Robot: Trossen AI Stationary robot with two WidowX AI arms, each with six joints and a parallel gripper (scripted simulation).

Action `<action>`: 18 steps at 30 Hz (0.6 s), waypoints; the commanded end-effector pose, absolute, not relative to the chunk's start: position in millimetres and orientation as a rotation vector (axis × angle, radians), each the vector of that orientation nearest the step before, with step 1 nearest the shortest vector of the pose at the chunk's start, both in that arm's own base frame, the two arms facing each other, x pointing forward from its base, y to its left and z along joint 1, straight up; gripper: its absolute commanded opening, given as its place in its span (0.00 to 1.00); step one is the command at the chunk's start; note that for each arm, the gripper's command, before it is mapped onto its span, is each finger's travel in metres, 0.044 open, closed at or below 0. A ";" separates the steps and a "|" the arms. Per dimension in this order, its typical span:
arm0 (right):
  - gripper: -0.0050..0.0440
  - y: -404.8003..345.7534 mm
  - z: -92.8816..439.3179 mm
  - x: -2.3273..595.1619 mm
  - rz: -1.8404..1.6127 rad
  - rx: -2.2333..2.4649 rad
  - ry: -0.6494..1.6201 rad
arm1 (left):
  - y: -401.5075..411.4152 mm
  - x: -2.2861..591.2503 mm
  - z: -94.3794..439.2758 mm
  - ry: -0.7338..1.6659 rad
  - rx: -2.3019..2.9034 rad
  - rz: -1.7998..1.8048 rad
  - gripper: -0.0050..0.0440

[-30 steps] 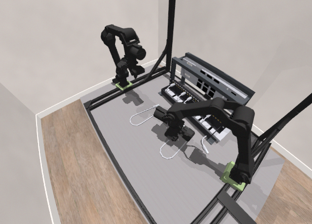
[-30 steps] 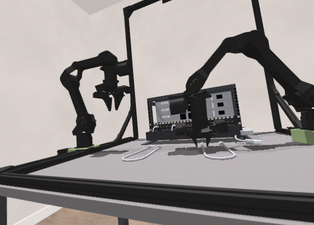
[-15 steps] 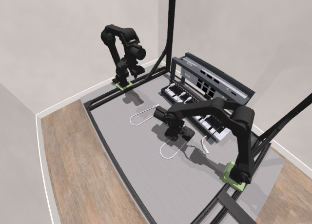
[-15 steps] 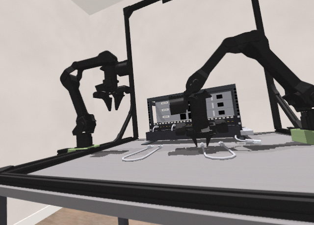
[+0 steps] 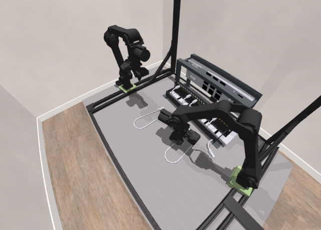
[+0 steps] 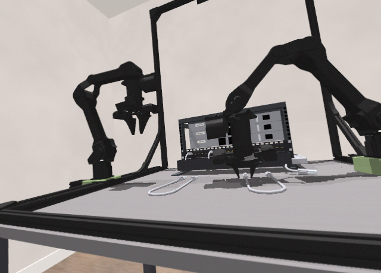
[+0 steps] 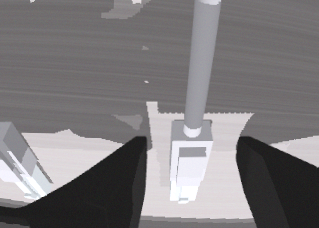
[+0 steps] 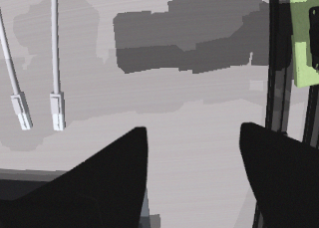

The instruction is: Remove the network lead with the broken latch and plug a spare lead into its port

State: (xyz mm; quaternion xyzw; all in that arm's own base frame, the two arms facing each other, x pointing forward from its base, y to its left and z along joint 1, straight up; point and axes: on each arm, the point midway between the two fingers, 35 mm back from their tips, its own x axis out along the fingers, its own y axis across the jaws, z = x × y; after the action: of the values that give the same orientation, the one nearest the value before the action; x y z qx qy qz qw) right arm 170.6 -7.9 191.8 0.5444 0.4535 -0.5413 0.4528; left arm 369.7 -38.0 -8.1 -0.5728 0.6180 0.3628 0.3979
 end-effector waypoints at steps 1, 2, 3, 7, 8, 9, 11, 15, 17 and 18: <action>0.46 -7.9 191.8 170.6 -1.337 1.344 1.120 | -38.8 368.2 -10.9 1.571 -1.451 0.924 0.46; 0.46 -7.9 191.8 170.6 -1.337 1.344 1.120 | -38.0 369.7 -8.1 1.565 -1.451 0.919 0.10; 0.46 -7.9 191.8 170.6 -1.337 1.344 1.120 | -38.0 369.7 -8.1 1.565 -1.451 0.919 0.10; 0.46 -7.9 191.8 170.6 -1.337 1.344 1.120 | -38.0 369.7 -8.1 1.565 -1.451 0.919 0.10; 0.46 -7.9 191.8 170.6 -1.337 1.344 1.120 | -38.0 369.7 -8.1 1.565 -1.451 0.919 0.10; 0.46 -7.9 191.8 170.6 -1.337 1.344 1.120 | -38.0 369.7 -8.1 1.565 -1.451 0.919 0.10; 0.46 -7.9 191.8 170.6 -1.337 1.344 1.120 | -38.0 369.7 -8.1 1.565 -1.451 0.919 0.10; 0.46 -7.9 191.8 170.6 -1.337 1.344 1.120 | -38.0 369.7 -8.1 1.565 -1.451 0.919 0.10; 0.46 -7.9 191.8 170.6 -1.337 1.344 1.120 | -38.0 369.7 -8.1 1.565 -1.451 0.919 0.10; 0.46 -7.9 191.8 170.6 -1.337 1.344 1.120 | -38.0 369.7 -8.1 1.565 -1.451 0.919 0.10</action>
State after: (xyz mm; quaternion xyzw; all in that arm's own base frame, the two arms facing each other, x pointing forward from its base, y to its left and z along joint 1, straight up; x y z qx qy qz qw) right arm 170.6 -7.9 191.8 0.5444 0.4535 -0.5413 0.4528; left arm 369.4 -38.0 -8.1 -0.5729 0.6184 0.3628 0.3972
